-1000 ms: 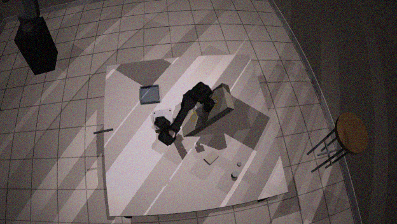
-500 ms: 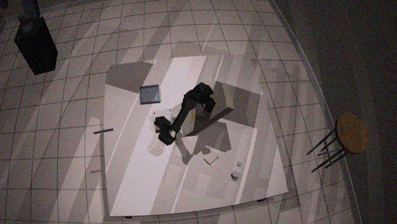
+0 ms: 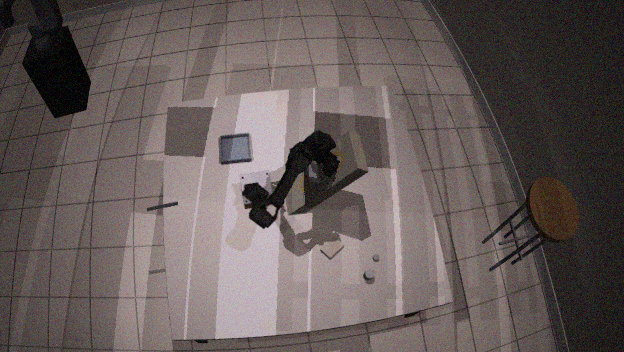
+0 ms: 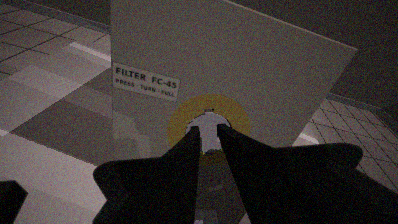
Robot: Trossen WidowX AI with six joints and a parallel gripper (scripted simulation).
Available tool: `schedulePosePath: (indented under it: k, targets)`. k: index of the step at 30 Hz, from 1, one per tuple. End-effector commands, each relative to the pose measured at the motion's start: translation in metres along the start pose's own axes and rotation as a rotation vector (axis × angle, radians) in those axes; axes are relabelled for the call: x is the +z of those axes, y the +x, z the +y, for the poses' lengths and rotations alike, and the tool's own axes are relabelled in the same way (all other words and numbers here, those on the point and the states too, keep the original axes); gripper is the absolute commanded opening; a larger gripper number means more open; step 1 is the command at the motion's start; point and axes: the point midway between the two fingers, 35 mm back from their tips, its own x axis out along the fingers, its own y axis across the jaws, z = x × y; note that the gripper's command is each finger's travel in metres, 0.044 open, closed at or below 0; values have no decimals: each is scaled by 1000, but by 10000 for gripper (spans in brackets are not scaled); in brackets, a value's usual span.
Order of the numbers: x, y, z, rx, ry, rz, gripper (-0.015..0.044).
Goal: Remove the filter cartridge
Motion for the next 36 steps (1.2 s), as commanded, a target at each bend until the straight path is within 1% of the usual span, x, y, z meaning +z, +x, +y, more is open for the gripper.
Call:
schedulePosePath:
  k: [1,15,16,24,25,26,30,36]
  targets:
    - [-2,5,1,7,-2,6,97]
    - [-2,8,1,6,-2,6,97]
    - [0,2,0,-2,-5,-3,90]
    - [0,2,0,-2,-5,-3,37]
    - [0,2,0,-2,-5,-3,10]
    - [0,2,0,-2,-5,-3,0]
    - [-1,4,0,2,-44,0,0]
    - [-2,7,1,6,-237,4,0]
